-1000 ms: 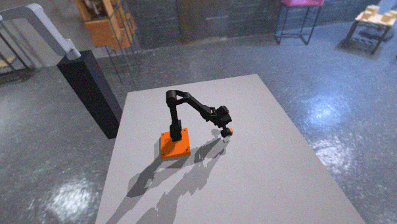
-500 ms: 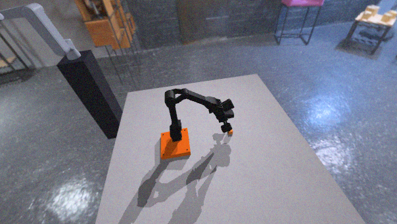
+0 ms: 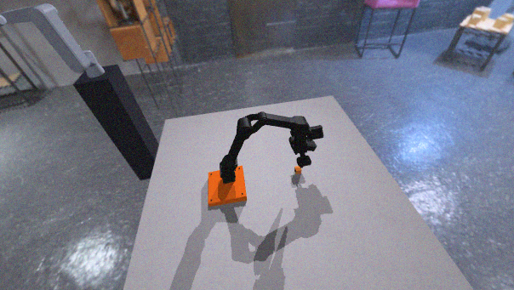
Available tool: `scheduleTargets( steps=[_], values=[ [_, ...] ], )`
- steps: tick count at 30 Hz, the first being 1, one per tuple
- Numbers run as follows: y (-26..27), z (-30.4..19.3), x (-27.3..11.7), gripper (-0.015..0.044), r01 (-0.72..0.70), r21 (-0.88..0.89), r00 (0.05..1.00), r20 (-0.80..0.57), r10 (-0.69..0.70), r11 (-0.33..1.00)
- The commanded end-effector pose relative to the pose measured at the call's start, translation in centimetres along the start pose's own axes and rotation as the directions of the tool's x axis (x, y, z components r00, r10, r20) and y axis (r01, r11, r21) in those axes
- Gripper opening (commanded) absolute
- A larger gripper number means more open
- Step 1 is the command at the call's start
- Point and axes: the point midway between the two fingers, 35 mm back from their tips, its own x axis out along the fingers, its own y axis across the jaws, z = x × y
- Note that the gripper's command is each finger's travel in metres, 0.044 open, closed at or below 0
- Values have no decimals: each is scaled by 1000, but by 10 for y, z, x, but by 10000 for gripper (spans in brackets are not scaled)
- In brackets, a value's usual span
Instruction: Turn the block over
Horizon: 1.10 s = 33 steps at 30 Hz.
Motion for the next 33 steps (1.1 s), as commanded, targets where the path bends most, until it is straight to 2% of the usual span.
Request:
scheduleTargets(
  steps=[1, 5, 33],
  values=[
    [0, 1, -1, 440, 3, 6, 1000, -19, -3, 1000],
    [-1, 0, 31, 440, 3, 6, 1000, -19, -3, 1000],
    [-1, 0, 75, 440, 4, 6, 1000, -19, -3, 1000]
  ],
)
